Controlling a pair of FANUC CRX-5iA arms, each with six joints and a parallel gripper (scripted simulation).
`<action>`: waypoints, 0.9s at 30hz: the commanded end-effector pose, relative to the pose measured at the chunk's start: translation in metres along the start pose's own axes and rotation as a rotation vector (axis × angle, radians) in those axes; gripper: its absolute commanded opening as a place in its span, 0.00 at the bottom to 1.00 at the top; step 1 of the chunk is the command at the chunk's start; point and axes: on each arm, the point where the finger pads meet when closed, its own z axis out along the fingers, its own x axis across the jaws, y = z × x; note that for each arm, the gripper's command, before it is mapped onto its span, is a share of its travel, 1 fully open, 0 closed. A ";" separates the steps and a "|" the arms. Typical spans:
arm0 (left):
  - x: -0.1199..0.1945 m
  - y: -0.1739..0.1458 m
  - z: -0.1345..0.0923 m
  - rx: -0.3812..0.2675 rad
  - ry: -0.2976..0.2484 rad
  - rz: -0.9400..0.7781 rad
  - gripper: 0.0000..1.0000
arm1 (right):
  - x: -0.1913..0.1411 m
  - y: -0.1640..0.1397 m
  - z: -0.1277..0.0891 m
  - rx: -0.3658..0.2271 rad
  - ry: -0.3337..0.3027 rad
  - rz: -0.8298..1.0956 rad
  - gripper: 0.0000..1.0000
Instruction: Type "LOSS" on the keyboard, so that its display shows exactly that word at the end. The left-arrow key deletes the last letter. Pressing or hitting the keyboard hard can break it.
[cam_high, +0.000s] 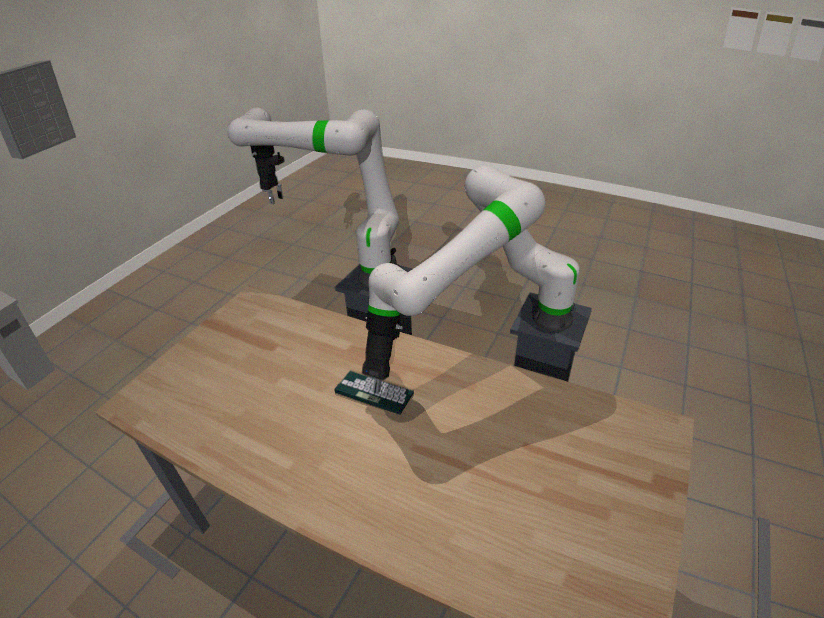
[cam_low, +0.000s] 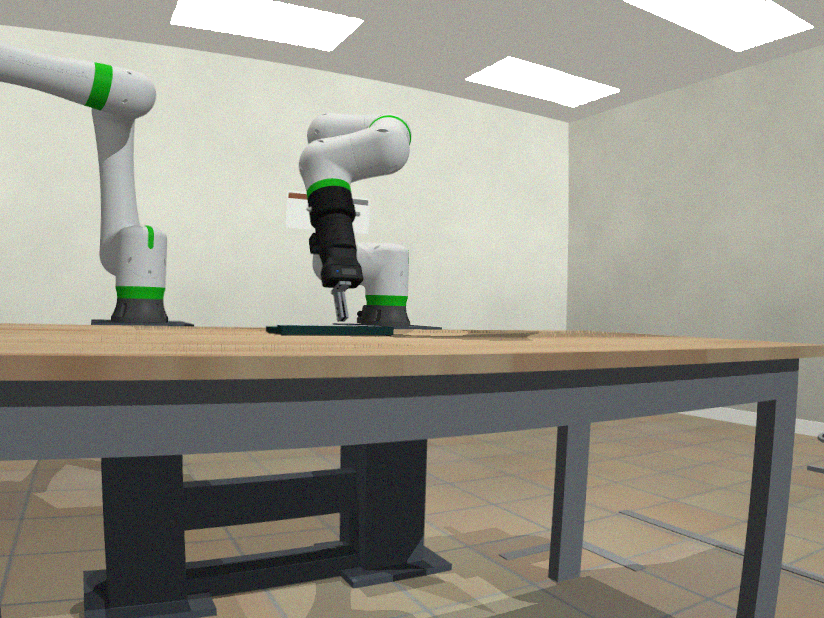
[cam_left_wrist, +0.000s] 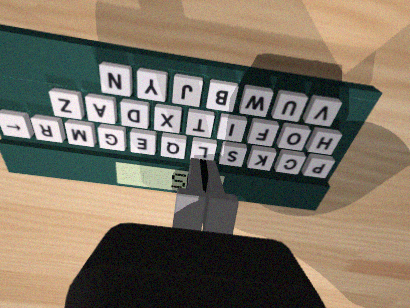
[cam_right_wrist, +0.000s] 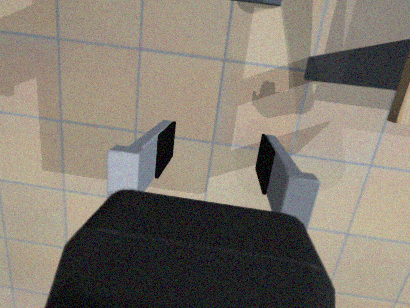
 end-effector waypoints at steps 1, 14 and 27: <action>-0.001 0.000 0.001 -0.002 -0.002 -0.001 0.00 | 0.000 0.000 -0.001 -0.002 0.000 0.000 1.00; -0.001 -0.001 0.004 -0.002 -0.002 -0.001 0.00 | 0.000 0.000 -0.001 -0.002 0.000 0.000 1.00; -0.001 -0.002 0.006 -0.002 -0.002 -0.001 0.00 | 0.000 0.000 -0.001 -0.002 0.000 0.000 1.00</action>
